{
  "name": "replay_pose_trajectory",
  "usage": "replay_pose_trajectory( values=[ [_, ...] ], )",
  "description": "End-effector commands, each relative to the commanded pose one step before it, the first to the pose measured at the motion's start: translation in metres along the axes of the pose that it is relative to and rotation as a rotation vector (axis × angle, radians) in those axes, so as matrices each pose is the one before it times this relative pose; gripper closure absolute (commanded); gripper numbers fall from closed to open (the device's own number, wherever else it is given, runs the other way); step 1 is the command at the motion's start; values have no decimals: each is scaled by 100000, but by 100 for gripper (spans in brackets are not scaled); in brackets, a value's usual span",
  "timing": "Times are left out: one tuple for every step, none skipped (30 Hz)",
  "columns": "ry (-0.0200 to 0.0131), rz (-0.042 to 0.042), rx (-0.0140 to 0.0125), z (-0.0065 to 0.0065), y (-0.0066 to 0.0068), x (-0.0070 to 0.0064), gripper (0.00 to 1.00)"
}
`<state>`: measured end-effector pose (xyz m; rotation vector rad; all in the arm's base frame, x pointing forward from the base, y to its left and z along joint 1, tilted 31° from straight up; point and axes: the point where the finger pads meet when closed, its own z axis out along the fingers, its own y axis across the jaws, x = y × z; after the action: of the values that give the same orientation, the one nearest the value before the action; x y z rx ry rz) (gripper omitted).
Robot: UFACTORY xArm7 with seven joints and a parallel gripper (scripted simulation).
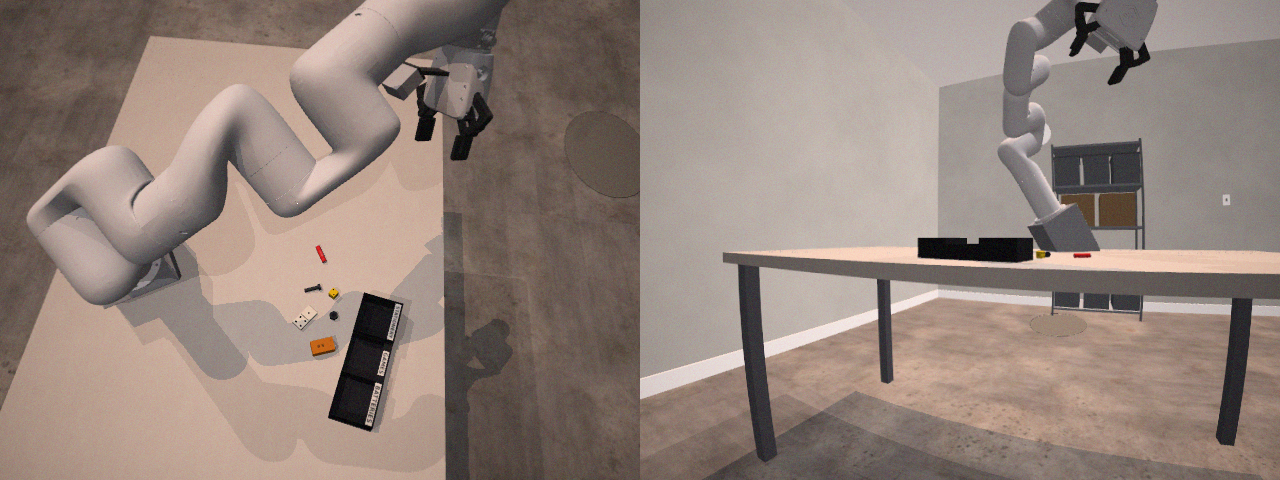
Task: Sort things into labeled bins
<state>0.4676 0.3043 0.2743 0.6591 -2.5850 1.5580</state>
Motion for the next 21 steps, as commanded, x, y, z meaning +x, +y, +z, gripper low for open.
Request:
replay_pose_trajectory(
  values=[
    [-393,157,-211,-180,-74,40,0],
    [0,0,0,0,0,0,0],
    [0,0,0,0,0,0,0],
    [0,0,0,0,0,0,0],
    [0,0,0,0,0,0,0],
    [0,0,0,0,0,0,0],
    [0,0,0,0,0,0,0],
    [0,0,0,0,0,0,0],
    [0,0,0,0,0,0,0],
    [0,0,0,0,0,0,0],
    [0,0,0,0,0,0,0],
    [0,0,0,0,0,0,0],
    [0,0,0,0,0,0,0],
    [0,0,0,0,0,0,0],
    [0,0,0,0,0,0,0],
    [0,0,0,0,0,0,0],
    [0,0,0,0,0,0,0],
    [-3,0,0,689,361,-288,93],
    [-4,0,0,691,361,-286,93],
    [-4,1,0,692,361,-285,93],
    [-4,1,1,693,361,-284,93]
  ],
)
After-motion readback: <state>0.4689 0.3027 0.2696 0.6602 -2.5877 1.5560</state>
